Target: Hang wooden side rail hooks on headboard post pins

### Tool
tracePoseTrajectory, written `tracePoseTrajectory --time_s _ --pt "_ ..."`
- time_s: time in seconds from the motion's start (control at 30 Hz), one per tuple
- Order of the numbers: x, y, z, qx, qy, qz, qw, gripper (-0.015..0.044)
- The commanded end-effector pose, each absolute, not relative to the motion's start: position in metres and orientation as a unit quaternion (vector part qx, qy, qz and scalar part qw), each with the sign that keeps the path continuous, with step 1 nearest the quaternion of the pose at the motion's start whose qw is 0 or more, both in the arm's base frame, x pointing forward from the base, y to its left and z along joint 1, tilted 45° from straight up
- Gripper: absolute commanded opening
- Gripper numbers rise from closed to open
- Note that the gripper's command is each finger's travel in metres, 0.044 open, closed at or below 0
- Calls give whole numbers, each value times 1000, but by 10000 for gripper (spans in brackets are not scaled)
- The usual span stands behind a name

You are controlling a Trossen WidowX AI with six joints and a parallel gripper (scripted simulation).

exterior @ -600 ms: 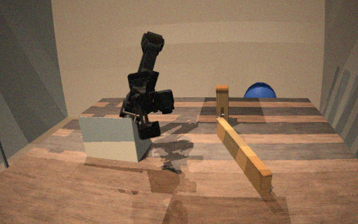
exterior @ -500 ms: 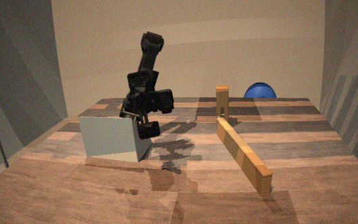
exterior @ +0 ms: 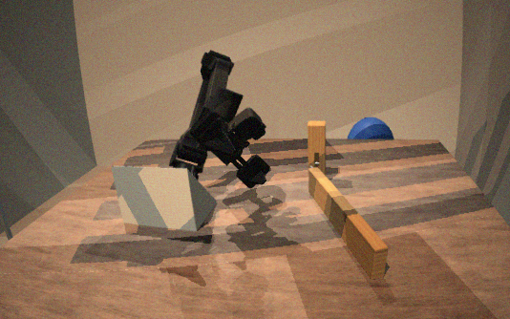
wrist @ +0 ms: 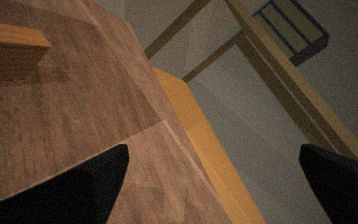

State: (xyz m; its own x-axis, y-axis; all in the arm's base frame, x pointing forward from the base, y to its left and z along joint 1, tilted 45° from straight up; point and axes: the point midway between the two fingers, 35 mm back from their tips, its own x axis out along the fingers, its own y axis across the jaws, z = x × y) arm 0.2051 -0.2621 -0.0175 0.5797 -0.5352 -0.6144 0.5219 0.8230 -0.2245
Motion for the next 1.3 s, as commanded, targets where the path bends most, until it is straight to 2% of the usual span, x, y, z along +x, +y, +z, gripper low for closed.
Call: tracePoseTrajectory --time_s 0.0,0.23,0.53,0.83,1.1,1.17,1.27 --pt "235 -239 -9 170 309 -266 897 440" --pt "271 -183 17 490 287 -212 795 440" --pt "287 -102 73 794 321 -181 484 440" --pt "278 -38 130 894 364 -207 158 440" --pt "254 16 189 865 393 -269 -158 440" --pt "249 24 199 849 395 -282 -207 440" --pt "248 25 200 848 395 -283 -213 440"
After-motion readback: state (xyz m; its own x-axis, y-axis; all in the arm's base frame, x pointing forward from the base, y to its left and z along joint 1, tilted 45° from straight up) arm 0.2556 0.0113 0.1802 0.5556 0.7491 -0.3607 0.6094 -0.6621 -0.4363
